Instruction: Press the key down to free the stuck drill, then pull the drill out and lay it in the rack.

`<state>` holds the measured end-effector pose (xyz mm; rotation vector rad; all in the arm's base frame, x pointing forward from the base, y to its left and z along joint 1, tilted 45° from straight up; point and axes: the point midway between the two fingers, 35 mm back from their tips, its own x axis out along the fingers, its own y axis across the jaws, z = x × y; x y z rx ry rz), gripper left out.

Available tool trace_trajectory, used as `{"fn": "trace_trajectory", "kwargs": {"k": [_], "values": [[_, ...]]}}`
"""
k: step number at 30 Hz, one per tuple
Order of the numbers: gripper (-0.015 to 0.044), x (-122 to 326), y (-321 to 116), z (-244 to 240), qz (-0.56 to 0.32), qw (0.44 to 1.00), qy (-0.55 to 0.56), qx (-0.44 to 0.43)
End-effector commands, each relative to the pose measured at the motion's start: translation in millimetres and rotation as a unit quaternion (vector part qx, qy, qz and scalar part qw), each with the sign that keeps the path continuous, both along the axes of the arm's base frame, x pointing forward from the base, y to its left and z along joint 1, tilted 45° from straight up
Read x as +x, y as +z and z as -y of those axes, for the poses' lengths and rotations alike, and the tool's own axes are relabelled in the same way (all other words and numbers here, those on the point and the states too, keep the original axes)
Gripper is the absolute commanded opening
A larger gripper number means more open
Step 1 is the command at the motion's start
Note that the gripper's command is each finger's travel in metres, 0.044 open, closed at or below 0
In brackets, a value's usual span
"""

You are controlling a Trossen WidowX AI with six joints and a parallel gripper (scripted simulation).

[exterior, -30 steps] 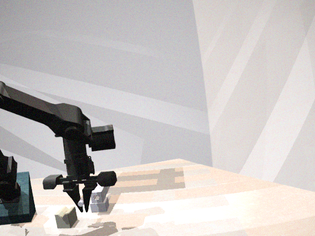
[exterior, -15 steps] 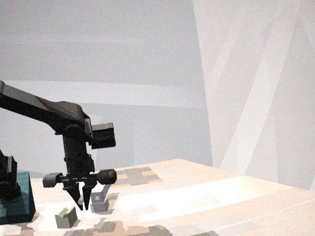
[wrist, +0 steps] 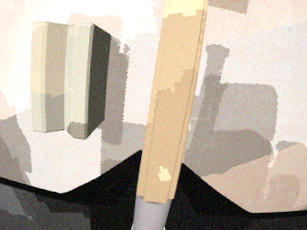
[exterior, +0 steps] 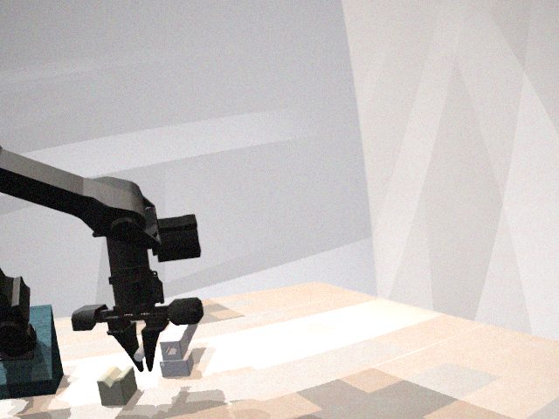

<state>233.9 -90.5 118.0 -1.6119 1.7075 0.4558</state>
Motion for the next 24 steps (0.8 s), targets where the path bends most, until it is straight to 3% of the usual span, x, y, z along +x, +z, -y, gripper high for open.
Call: {"fn": "trace_trajectory", "kwargs": {"k": [1, 24], "values": [[0.0000, -8.6, -0.3, -0.2, -0.001, 1.000, -0.002, -0.001], [0.0000, -44.1, 0.6, -2.1, -0.002, 1.000, -0.002, -0.001]]}}
